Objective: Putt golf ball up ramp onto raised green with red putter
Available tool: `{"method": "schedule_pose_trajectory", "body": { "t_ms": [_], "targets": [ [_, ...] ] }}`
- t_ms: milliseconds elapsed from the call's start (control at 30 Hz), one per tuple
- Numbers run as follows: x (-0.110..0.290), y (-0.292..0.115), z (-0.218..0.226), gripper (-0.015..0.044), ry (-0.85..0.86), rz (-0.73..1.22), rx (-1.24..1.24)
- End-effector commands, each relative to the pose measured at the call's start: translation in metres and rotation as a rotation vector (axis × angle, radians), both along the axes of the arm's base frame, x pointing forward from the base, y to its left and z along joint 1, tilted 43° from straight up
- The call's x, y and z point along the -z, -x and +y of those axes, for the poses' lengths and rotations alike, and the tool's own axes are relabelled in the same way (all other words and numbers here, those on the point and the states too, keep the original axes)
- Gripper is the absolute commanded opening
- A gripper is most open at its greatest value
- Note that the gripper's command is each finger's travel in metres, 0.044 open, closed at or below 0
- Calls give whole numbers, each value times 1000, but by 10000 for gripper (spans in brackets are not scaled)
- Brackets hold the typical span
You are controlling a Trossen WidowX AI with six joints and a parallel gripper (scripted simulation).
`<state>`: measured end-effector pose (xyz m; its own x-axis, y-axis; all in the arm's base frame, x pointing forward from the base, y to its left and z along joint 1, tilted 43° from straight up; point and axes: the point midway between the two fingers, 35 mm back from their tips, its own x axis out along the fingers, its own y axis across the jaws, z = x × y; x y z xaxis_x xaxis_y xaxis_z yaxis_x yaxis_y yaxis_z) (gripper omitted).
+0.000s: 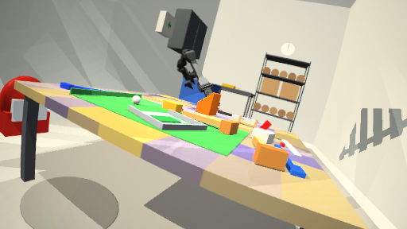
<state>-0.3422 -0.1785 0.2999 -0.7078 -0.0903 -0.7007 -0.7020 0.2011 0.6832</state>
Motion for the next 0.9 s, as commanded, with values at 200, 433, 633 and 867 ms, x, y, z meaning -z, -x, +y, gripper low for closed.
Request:
{"method": "schedule_pose_trajectory", "body": {
  "t_ms": [200, 433, 633, 867],
  "targets": [
    [10, -19, -40, 440, -79, -5, -186],
    [12, -82, -116, 440, -186, 56, -582],
    [14, -150, -168, 440, -271, 136, -920],
    [16, -241, -208, 440, -357, 264, -1304]
  ]
}}
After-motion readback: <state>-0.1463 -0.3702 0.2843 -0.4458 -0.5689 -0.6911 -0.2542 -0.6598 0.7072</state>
